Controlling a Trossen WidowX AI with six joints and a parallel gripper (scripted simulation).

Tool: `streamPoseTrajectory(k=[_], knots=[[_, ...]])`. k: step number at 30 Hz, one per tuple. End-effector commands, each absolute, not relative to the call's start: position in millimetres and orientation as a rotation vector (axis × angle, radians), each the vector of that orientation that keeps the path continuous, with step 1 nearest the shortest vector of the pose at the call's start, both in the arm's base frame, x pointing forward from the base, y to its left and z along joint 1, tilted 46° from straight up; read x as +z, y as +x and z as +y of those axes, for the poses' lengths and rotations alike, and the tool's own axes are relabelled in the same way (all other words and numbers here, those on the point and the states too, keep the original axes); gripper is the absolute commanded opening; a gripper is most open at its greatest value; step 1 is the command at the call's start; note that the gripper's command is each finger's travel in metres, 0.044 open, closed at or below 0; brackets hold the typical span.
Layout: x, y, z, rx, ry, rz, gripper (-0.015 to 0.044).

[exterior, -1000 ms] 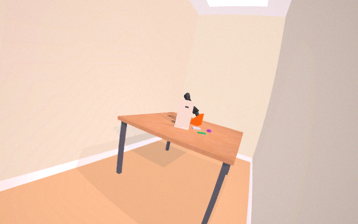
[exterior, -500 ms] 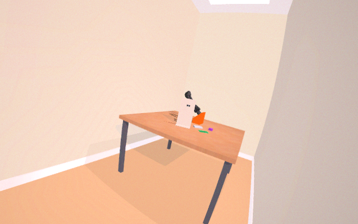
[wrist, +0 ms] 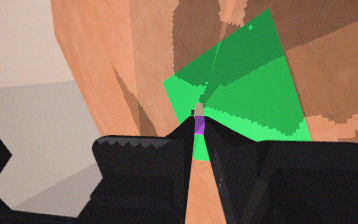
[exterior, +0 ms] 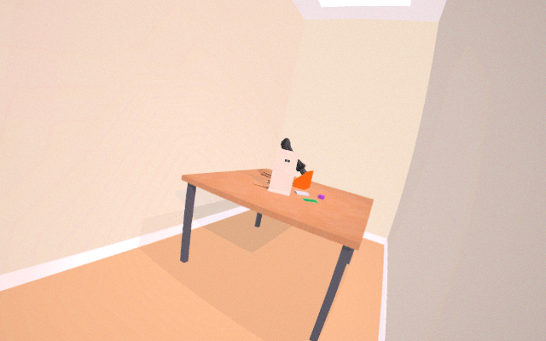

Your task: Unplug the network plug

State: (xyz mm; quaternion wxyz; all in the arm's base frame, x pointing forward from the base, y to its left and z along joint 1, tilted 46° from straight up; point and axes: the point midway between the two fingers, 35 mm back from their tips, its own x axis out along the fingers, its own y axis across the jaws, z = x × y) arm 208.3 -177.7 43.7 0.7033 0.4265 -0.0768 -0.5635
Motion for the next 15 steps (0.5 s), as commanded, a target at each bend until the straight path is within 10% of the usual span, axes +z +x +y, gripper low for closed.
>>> streamPoseTrajectory(k=[1, 15], knots=[[40.3, 205.2, -179.5, -1.255, 0.942, -0.161, 0.0], [38.3, 205.1, -183.6, -1.255, 0.941, -0.161, 0.0]])
